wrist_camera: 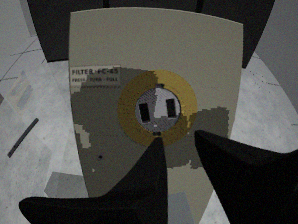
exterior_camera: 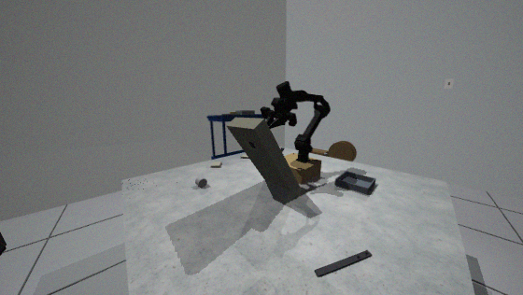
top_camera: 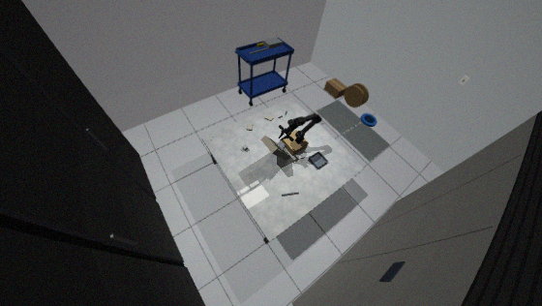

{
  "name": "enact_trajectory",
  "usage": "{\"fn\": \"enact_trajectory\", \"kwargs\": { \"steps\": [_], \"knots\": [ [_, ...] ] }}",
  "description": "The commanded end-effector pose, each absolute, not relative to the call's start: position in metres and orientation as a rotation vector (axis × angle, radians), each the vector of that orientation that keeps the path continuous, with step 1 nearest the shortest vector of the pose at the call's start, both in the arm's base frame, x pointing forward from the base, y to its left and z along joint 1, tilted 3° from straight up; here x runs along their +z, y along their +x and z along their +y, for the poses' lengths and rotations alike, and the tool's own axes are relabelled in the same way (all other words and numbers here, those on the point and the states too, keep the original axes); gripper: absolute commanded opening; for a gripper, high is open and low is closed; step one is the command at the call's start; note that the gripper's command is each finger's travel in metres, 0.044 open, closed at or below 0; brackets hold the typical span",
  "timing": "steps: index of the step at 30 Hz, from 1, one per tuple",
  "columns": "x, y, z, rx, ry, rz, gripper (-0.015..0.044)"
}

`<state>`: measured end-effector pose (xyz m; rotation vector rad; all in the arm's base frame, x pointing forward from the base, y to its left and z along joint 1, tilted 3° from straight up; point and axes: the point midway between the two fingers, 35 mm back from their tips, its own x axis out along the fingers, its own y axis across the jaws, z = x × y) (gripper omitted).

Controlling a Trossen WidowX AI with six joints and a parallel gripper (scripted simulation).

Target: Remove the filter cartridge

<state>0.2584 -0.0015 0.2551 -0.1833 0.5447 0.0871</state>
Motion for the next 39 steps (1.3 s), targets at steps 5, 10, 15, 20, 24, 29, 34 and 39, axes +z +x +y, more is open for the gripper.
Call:
{"fn": "enact_trajectory", "kwargs": {
  "steps": [5,10,15,20,24,29,34,39],
  "knots": [
    [0.255,0.258,0.004,0.109,-0.173,0.546,0.0101],
    [0.253,0.263,0.004,0.109,-0.173,0.546,0.0101],
    [0.249,0.270,0.005,0.109,-0.173,0.546,0.0101],
    [0.245,0.277,0.005,0.109,-0.173,0.545,0.0101],
    [0.242,0.283,0.005,0.109,-0.173,0.545,0.0101],
    [0.238,0.290,0.006,0.109,-0.173,0.544,0.0101],
    [0.234,0.296,0.006,0.109,-0.173,0.544,0.0101],
    [0.229,0.303,0.007,0.109,-0.173,0.543,0.0101]
  ]
}}
